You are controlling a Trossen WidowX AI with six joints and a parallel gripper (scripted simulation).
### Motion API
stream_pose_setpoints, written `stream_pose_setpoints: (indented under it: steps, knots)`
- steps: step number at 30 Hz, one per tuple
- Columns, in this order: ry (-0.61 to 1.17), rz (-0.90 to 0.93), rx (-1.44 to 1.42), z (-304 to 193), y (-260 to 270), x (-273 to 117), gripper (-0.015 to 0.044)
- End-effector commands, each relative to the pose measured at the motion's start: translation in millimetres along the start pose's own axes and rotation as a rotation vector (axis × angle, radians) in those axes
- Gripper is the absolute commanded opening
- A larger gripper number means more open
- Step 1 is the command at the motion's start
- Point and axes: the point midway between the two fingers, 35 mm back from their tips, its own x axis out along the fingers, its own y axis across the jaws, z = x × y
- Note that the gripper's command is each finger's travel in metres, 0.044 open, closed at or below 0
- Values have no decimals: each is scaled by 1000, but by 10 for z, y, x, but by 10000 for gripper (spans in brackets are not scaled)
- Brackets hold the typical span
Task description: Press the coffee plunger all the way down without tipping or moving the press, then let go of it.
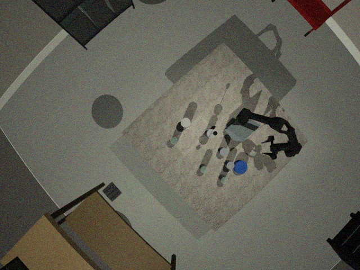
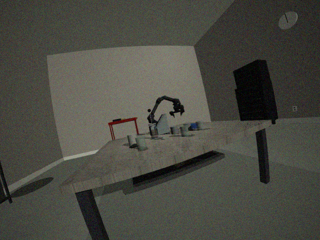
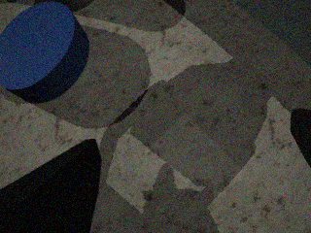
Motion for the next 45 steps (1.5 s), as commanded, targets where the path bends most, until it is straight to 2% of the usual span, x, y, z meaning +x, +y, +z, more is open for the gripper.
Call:
stream_pose_setpoints:
  steps: [1, 5, 15, 23, 31, 37, 45]
  knots:
    - [1, 3, -3, 25, 4, -11, 426]
    - [22, 33, -43, 321, 19, -115, 440]
    - [21, 210, -137, 1881, -27, -280, 440]
    - [-52, 288, -154, 3029, -440, -21, 440]
    - [-191, 279, -148, 3915, -1174, 443, 440]
    - [-280, 222, -145, 4246, -1724, 737, 440]
    - [-329, 175, -177, 4068, -1728, 983, 440]
